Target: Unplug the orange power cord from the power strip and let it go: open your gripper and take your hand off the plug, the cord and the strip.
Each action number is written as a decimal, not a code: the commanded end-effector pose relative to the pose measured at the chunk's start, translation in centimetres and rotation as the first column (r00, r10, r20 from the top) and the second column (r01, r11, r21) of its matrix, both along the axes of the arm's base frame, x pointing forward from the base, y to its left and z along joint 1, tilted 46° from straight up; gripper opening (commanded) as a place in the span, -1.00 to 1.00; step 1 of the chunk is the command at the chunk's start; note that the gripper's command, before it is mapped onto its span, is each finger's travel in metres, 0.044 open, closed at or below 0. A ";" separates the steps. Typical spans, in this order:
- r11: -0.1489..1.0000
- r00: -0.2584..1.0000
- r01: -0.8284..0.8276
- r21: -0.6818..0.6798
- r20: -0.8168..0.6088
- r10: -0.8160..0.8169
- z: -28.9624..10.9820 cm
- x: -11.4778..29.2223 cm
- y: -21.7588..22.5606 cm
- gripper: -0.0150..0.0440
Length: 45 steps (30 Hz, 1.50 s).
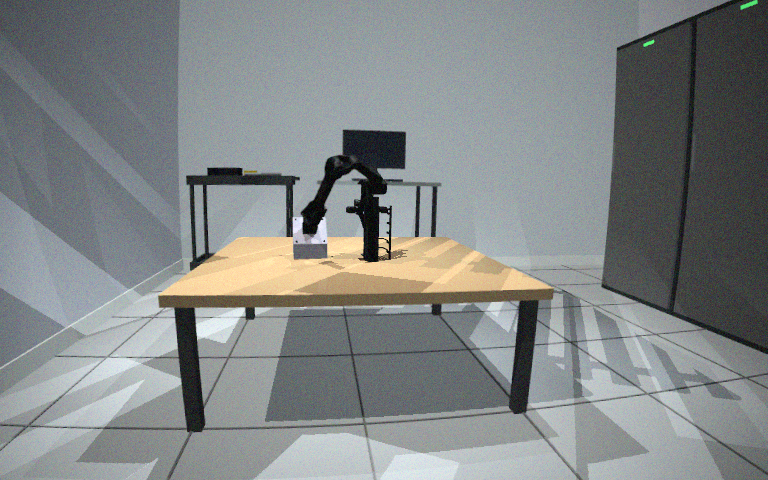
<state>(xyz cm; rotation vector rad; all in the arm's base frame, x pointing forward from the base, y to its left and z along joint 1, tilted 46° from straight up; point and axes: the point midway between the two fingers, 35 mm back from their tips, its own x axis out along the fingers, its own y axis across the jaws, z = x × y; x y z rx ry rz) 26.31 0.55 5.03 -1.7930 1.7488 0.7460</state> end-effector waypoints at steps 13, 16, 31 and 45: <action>1.000 1.000 -0.003 0.009 0.001 0.003 -1.8 0.2 2.1 -0.49; 1.000 1.000 -0.004 0.009 0.001 0.004 -2.2 0.1 2.5 -0.49; 1.000 1.000 -0.005 0.009 0.000 0.005 -3.6 -0.1 4.5 -0.49; 1.000 1.000 -0.005 0.005 0.000 0.005 -3.5 -0.3 4.0 0.75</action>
